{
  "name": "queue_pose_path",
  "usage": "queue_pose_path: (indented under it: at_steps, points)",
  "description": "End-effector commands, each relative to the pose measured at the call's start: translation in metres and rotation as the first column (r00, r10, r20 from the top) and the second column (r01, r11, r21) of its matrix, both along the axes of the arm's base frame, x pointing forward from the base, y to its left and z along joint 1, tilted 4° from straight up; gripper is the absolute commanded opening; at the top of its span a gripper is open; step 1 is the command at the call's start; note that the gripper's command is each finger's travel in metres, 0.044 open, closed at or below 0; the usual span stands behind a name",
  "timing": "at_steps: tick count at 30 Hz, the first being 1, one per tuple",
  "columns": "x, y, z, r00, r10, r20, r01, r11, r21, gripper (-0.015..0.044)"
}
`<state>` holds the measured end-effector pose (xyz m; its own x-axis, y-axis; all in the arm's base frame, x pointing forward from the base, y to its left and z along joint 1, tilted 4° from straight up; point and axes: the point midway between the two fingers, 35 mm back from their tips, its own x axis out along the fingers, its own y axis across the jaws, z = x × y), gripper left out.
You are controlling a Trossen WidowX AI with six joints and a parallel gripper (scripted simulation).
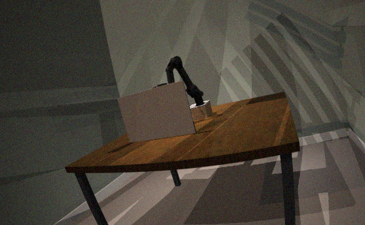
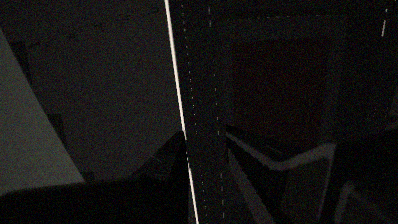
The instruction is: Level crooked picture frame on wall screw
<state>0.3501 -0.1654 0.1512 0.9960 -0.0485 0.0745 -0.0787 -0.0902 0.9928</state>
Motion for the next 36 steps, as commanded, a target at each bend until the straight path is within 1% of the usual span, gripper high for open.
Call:
queue_pose_path:
  at_steps: [1, 3, 36]
  points:
    - [0.0002, -0.0008, 0.0001, 1.000, -0.003, 0.000, 0.003, 1.000, -0.003, 0.0049]
    - [0.0002, -0.0008, 0.0001, 1.000, -0.003, 0.000, 0.003, 1.000, -0.003, 0.0000]
    - [-0.0005, -0.0007, 0.0082, 1.000, -0.003, 0.000, 0.003, 1.000, -0.003, 0.0000]
